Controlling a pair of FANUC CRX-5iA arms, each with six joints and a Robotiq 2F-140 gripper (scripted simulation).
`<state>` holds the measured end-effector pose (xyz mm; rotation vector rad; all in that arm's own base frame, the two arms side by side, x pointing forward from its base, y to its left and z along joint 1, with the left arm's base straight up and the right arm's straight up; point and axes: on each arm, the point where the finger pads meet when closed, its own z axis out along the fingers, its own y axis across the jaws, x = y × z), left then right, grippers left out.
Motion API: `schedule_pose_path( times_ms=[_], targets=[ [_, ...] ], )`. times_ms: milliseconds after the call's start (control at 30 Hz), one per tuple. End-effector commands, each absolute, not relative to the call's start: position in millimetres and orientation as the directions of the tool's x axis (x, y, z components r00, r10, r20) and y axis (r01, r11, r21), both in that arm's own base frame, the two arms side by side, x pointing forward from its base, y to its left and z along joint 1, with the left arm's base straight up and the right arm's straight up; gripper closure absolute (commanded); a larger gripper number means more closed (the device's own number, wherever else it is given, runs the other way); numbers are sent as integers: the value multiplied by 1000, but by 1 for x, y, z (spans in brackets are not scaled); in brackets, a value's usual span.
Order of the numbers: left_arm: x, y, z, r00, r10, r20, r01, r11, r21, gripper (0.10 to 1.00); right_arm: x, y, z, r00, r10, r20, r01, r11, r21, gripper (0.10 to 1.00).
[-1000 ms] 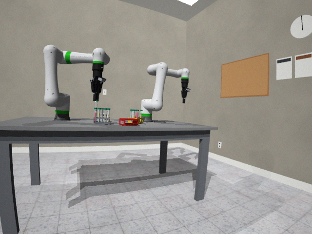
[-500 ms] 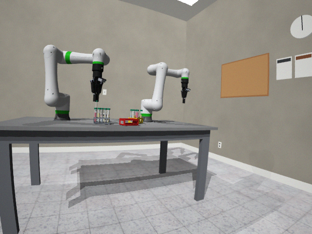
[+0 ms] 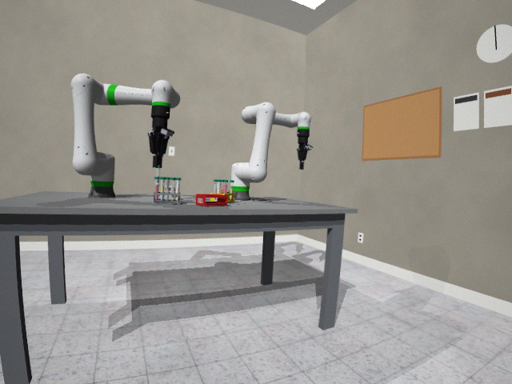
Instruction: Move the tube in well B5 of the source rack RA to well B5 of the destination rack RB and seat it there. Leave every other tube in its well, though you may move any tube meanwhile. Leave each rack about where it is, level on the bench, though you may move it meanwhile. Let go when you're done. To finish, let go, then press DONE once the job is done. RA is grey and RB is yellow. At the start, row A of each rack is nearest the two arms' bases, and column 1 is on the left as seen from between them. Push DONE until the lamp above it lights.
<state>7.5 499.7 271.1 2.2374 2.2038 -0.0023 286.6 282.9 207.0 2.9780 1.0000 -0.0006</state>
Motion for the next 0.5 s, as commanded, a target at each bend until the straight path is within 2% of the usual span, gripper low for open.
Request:
schedule_pose_path(
  times_ms=[0, 467],
  targets=[
    [8, 500, 272, 15, 1000, 0, 1000, -15, 0, 999, 287, 283, 207, 797, 604, 1, 604, -797, 0, 999],
    [8, 500, 272, 15, 1000, 0, 1000, -15, 0, 999, 287, 283, 203, 797, 604, 1, 604, -797, 0, 999]
  ],
)
